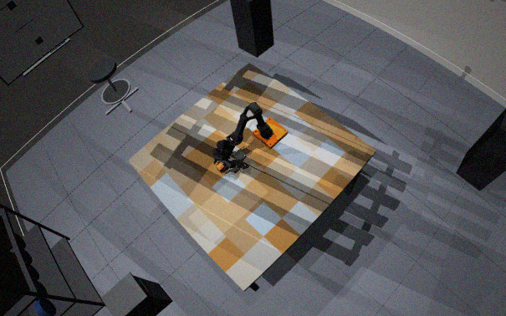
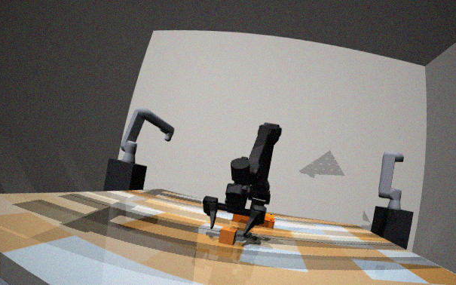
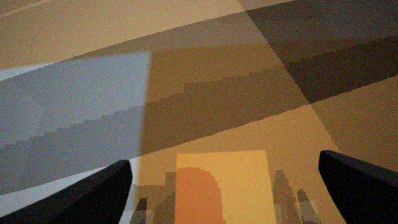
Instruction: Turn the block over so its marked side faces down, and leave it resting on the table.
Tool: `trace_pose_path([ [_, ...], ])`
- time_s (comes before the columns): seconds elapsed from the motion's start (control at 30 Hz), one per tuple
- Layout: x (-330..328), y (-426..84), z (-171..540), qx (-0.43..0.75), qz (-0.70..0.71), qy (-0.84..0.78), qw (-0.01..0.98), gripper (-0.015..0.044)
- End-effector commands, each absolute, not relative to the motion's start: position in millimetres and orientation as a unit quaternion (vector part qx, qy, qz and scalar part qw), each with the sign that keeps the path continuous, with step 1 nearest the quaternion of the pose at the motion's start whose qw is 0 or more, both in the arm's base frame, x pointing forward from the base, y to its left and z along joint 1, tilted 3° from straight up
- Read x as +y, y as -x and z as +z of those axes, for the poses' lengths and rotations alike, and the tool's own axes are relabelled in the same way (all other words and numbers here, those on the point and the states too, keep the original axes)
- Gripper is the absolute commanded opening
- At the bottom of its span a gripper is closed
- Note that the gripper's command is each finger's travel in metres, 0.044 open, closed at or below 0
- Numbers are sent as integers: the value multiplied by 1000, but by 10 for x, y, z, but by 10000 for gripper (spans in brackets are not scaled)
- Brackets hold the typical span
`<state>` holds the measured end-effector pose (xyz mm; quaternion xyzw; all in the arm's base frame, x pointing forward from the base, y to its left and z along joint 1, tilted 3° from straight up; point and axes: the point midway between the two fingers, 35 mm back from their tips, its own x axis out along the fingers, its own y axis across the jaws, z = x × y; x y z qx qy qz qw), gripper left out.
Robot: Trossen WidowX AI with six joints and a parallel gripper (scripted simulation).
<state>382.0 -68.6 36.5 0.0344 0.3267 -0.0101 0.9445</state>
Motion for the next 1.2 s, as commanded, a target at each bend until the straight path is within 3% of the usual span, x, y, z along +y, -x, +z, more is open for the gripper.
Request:
trace_pose_path([
  [0.0, -702, -3731, 727, 418, -8, -26, 908, 440],
  [0.13, -668, -3525, 992, 477, -3, -26, 879, 440],
  [0.5, -665, -3512, 1006, 480, -3, -26, 877, 440],
  [1.17, -718, -3884, 1221, 687, 4, -27, 726, 440],
])
